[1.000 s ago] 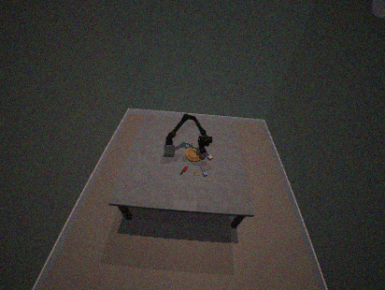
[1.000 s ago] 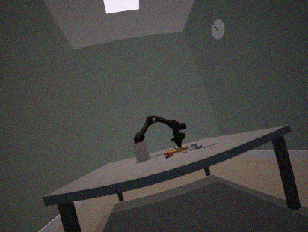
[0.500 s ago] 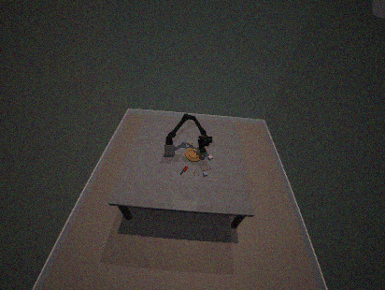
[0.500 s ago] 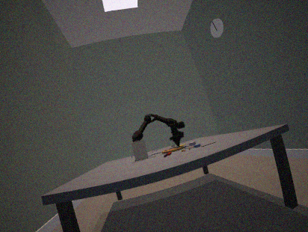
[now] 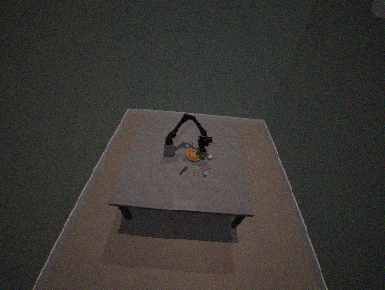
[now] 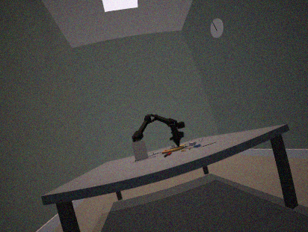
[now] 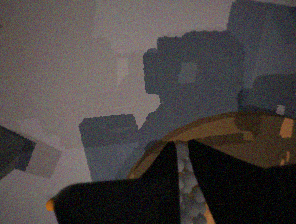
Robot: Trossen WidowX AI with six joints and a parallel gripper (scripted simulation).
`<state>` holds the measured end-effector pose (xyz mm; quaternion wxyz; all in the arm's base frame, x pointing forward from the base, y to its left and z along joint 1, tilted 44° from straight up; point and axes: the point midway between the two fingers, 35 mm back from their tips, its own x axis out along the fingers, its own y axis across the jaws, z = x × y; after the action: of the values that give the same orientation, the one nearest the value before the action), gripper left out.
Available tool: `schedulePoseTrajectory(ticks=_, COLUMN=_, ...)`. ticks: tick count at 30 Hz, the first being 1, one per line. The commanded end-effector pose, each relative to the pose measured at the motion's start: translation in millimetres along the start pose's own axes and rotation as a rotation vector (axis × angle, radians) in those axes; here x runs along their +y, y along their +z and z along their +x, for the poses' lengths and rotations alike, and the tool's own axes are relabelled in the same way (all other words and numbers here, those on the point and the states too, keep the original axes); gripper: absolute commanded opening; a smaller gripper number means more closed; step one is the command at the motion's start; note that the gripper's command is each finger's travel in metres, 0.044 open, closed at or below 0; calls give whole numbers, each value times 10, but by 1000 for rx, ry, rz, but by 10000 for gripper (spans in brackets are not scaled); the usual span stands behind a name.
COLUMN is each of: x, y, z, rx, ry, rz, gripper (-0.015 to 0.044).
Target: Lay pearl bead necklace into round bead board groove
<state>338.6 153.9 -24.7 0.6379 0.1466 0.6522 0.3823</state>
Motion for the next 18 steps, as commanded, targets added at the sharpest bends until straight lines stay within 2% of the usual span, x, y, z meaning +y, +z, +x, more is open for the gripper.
schedulePoseTrajectory(ticks=1, x=-4, y=-1, z=-49, rx=1, ry=1, rz=3, gripper=0)
schedulePoseTrajectory(ticks=11, x=-15, y=-14, z=-132, rx=3, ry=3, rz=10, gripper=0)
schedulePoseTrajectory(ticks=18, x=-117, y=-199, z=-147, rx=3, ry=-1, rz=11, gripper=0)
